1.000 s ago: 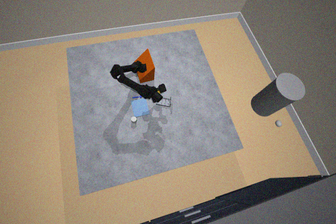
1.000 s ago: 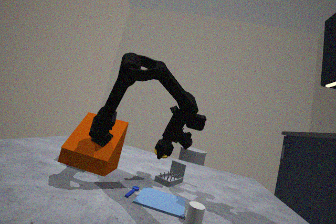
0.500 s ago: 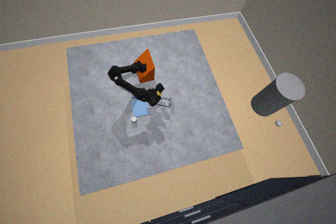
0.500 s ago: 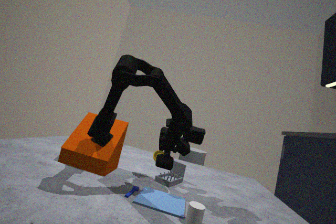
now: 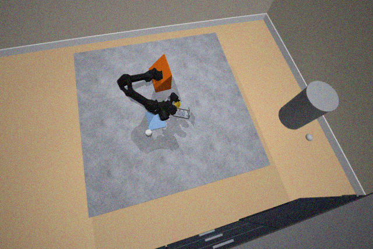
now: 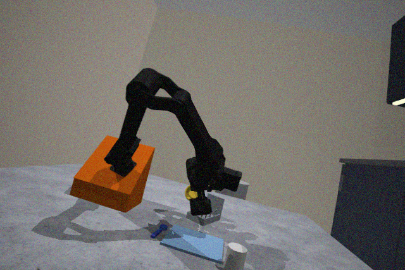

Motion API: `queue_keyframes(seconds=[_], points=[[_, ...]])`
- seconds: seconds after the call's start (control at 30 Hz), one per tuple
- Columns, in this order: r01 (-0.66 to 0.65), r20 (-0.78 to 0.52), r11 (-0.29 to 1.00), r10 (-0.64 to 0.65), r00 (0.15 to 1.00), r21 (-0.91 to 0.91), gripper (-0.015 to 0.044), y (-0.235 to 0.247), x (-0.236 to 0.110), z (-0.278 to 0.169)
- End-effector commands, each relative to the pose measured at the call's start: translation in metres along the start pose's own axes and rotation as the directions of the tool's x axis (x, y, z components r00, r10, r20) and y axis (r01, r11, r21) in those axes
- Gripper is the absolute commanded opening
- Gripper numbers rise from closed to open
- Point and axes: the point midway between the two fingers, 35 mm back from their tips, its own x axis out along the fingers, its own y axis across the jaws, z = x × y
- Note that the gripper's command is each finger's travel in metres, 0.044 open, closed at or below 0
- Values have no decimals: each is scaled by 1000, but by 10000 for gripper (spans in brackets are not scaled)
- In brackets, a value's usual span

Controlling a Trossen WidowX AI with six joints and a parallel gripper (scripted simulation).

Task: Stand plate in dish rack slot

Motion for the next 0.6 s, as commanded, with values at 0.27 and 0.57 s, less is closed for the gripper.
queue_keyframes(seconds=[0.27, 0.57], points=[[-61, 182, 965, 110, 977, -255, 0, -11, 4, -1], [-4, 321, 902, 158, 934, -432, 0, -20, 3, -2]])
